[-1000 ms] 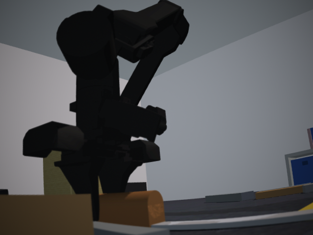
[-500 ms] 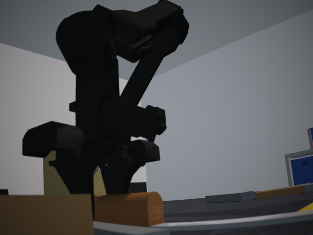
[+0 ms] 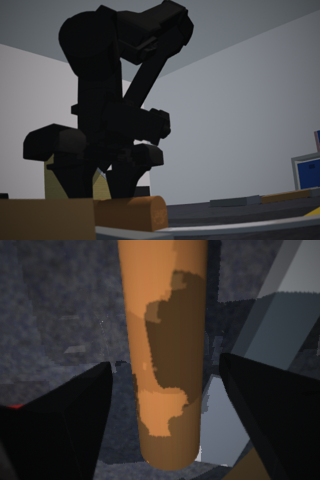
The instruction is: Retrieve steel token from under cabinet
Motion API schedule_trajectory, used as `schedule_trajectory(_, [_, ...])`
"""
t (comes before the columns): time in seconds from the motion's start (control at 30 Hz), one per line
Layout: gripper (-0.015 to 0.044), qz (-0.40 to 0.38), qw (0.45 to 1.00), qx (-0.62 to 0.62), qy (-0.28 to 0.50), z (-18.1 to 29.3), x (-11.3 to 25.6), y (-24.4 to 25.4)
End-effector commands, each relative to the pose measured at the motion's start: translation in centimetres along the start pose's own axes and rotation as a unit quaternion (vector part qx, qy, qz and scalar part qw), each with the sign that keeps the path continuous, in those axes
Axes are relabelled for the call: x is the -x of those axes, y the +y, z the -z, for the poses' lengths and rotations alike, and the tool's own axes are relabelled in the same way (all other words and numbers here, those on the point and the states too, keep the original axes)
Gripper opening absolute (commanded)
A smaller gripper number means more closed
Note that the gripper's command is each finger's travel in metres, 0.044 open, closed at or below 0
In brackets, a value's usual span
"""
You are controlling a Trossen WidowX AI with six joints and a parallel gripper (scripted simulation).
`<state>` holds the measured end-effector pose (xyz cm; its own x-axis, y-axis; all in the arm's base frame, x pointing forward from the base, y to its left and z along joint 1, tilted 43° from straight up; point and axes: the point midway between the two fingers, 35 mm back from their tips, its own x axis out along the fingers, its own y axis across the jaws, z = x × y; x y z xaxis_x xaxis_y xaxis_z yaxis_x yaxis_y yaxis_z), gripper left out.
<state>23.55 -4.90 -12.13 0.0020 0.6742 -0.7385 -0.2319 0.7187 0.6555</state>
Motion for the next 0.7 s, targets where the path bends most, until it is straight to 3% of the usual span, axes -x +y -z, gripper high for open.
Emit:
schedule_trajectory(0.0, [0.027,0.0,1.0,-0.003,0.002,0.45,-0.3,0.07])
schedule_trajectory(0.07, [0.027,0.0,1.0,-0.003,0.002,0.54,-0.36,0.08])
schedule_trajectory(0.23, [0.0139,0.001,1.0,0.001,-0.001,0.08,-0.1,-0.04])
schedule_trajectory(0.5, [0.0085,0.001,1.0,0.001,-0.001,0.08,-0.1,-0.04])
schedule_trajectory(0.6, [0.0007,0.001,1.0,0.001,-0.001,0.08,-0.1,-0.04])
schedule_trajectory(0.67, [0.0,0.001,1.0,0.001,-0.001,0.11,-0.09,-0.04])
